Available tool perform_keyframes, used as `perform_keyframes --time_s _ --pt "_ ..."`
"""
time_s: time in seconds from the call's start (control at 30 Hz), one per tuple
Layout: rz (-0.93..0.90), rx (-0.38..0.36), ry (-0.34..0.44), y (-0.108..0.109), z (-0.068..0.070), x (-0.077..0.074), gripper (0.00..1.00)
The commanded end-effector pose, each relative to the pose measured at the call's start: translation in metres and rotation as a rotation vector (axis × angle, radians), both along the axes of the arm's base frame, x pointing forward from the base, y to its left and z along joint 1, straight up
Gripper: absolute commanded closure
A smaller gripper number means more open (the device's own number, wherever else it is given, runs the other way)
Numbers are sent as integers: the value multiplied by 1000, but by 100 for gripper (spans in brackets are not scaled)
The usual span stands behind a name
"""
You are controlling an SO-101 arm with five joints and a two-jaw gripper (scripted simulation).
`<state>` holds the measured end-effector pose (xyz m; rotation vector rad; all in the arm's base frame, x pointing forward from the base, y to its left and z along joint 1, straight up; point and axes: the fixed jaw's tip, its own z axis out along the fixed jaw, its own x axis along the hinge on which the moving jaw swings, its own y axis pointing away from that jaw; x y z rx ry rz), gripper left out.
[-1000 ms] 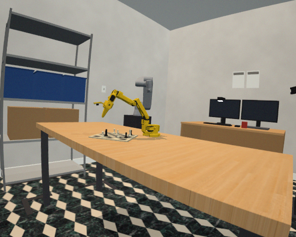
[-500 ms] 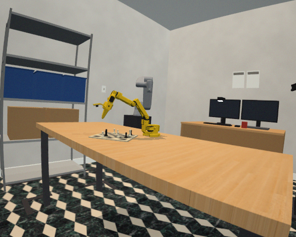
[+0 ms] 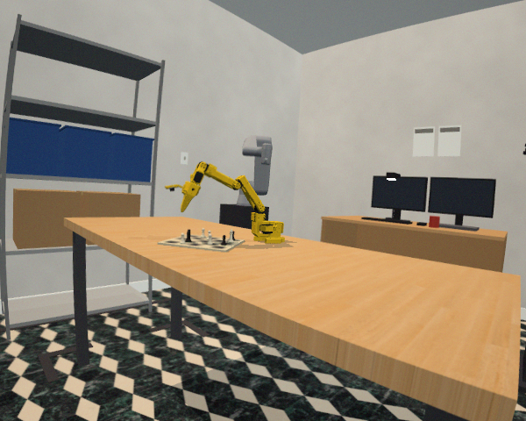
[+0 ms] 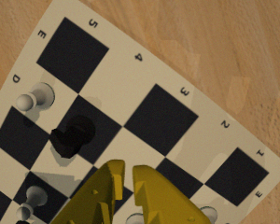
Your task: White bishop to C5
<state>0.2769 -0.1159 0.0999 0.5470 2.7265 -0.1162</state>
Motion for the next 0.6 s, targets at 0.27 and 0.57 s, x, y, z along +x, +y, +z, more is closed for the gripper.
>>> perform_keyframes --time_s 0.27,0.57 --pt "-8 31 65 -2 -25 0 100" --pt "-8 31 65 -3 -53 1 100"
